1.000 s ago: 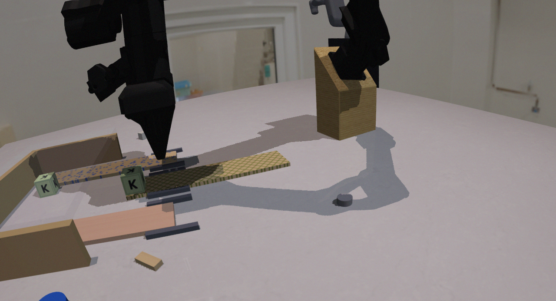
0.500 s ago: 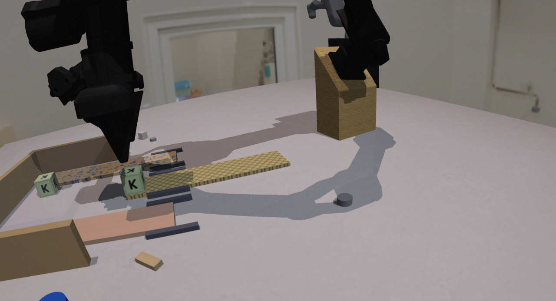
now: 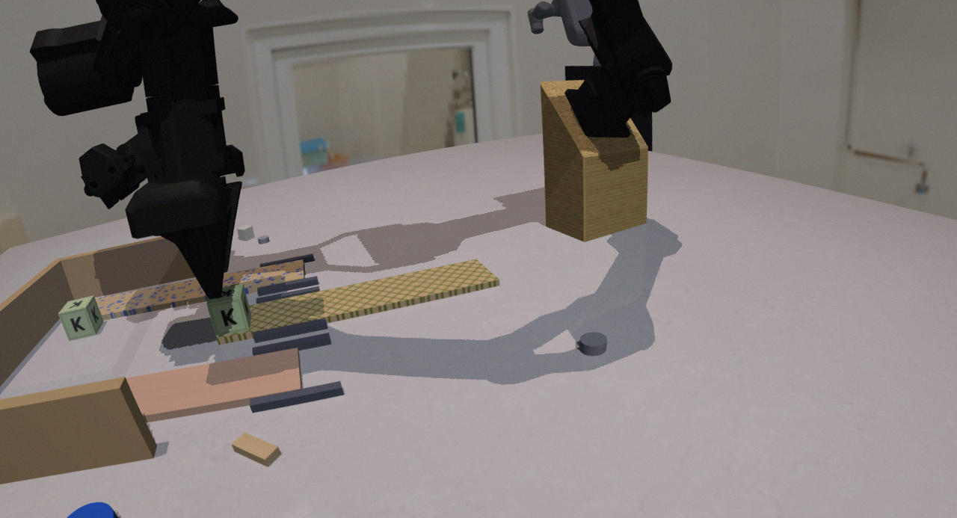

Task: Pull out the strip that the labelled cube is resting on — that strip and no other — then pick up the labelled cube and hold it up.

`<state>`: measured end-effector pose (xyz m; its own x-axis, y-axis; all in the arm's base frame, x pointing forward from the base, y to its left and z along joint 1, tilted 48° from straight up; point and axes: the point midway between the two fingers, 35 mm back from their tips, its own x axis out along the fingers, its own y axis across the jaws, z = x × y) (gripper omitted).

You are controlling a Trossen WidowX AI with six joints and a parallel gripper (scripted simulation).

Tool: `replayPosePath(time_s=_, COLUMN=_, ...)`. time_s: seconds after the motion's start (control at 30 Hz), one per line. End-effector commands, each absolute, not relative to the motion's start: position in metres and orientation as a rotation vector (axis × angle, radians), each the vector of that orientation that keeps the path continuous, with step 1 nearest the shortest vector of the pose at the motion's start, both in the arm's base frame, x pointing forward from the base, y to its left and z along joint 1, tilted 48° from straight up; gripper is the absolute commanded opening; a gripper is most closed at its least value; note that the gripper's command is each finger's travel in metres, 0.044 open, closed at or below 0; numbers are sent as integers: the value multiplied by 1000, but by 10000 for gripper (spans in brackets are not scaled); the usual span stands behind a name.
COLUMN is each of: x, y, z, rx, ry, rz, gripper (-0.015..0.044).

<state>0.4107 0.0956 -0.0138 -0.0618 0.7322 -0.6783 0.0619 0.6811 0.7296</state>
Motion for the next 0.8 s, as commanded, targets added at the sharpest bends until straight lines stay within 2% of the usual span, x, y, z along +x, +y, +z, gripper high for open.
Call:
replayPosePath(time_s=0.0, x=408, y=100, z=-20, rx=687, ry=1564, rz=621, gripper=250)
replayPosePath(time_s=0.67, x=405, y=120, z=-38, rx=689, ry=1564, rz=623, gripper=250)
replayPosePath(time_s=0.77, x=407, y=120, z=-36, rx=678, ry=1559, rz=626, gripper=171)
